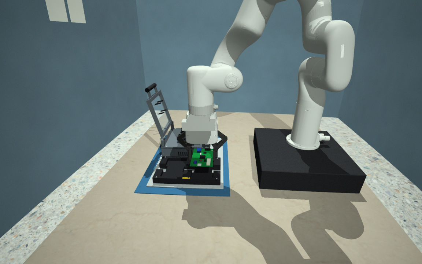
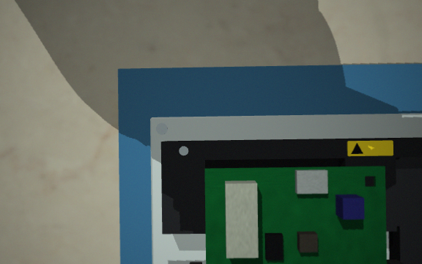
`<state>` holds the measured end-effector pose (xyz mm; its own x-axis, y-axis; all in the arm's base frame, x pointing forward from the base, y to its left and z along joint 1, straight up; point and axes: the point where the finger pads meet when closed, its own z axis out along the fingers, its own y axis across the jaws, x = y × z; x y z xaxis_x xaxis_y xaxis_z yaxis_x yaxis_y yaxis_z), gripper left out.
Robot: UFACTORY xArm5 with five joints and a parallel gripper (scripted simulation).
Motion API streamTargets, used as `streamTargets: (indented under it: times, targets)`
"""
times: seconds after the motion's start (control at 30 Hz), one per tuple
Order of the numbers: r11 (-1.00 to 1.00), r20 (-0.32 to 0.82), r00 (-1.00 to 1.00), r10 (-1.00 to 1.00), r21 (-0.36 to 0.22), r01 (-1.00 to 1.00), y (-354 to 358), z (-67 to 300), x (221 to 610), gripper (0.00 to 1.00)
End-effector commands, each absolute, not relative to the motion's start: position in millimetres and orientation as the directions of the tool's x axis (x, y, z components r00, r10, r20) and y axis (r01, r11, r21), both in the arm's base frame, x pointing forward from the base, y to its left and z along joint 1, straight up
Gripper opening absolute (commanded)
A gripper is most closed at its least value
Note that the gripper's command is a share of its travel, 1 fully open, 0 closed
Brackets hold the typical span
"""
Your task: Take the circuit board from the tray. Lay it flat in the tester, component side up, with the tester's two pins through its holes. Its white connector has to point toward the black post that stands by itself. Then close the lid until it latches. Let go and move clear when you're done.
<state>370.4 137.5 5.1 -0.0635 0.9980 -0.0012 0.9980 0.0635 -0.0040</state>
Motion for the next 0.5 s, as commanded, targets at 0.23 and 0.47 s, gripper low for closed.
streamTargets:
  times: [0.23, 0.47]
  targets:
    - [0.064, 0.0, -0.064, 0.998, -0.001, 0.998, 138.0, 36.9, 371.4, 0.79]
    - [0.064, 0.0, -0.064, 0.998, -0.001, 0.998, 138.0, 50.0, 371.4, 0.79]
